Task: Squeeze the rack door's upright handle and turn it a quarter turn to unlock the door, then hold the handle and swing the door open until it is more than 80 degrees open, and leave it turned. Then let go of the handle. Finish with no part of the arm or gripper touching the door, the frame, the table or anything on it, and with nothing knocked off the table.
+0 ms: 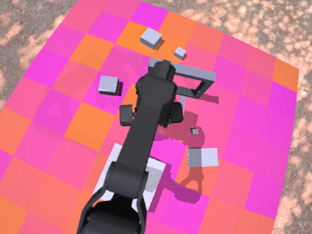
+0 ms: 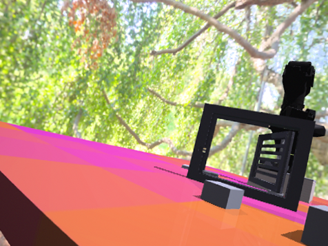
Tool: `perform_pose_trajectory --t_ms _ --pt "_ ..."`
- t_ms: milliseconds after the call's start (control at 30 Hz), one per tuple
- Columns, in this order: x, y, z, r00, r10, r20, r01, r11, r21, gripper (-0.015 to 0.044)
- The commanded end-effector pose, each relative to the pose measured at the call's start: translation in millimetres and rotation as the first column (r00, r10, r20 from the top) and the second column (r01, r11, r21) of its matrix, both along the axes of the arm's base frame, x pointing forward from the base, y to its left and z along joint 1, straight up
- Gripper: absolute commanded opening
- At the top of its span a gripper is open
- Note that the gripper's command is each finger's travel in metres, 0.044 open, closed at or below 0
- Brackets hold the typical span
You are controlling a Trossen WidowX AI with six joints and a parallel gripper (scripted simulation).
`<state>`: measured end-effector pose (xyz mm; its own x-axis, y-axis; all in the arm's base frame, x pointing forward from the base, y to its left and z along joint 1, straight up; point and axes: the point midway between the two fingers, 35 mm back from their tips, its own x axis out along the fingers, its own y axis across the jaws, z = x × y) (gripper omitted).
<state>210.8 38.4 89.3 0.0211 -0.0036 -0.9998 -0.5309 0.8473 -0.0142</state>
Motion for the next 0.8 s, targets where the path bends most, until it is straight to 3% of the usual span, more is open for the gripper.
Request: perform_pose_trajectory --t_ms 0,767 --pt "-1.6 7.3 -0.3 0.998 -0.064 0.006 0.064 0.998 0.004 0.0018" --pt "-11.0 50.7 -0.5 0.946 -0.325 0.003 0.325 0.946 0.015 0.0018"
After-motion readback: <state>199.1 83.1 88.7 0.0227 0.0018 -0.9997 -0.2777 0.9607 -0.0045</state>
